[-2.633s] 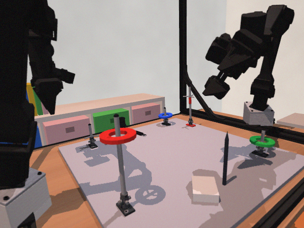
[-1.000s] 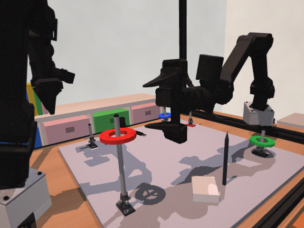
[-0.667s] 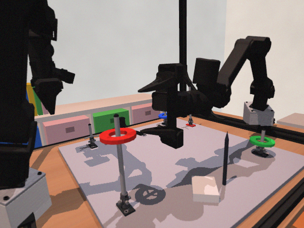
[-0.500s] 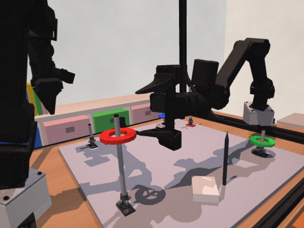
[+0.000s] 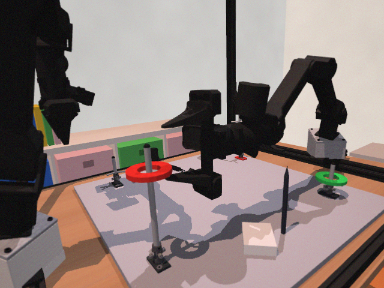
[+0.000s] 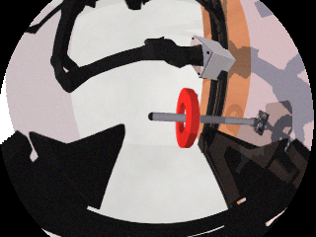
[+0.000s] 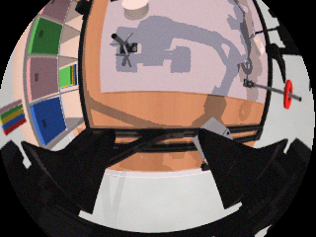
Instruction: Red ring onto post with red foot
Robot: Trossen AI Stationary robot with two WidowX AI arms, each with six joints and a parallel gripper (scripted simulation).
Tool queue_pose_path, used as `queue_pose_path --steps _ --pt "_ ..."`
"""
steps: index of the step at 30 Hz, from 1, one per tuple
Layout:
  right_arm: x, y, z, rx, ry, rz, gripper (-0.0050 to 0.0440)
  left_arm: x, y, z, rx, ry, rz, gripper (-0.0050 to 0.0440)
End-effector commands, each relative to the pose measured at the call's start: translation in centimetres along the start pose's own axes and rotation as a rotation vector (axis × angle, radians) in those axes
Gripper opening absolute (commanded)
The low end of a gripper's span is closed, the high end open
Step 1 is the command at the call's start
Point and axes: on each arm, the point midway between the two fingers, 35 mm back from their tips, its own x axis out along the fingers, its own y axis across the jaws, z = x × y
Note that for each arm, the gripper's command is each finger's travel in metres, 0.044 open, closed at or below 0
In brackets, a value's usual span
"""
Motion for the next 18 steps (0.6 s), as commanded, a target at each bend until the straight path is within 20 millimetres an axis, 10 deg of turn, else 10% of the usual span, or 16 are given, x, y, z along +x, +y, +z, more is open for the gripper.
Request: queue_pose_path --steps 1,18 --pt "0.0 -0.09 0.0 -0.008 -0.002 -0.003 0.04 0.64 -1.59 0.29 -0.002 -0.005 -0.016 0.04" --pt "0.0 -0.09 0.0 -0.008 -0.002 -0.003 0.04 1.41 -2.28 0.33 -0.002 -0.005 -0.016 0.04"
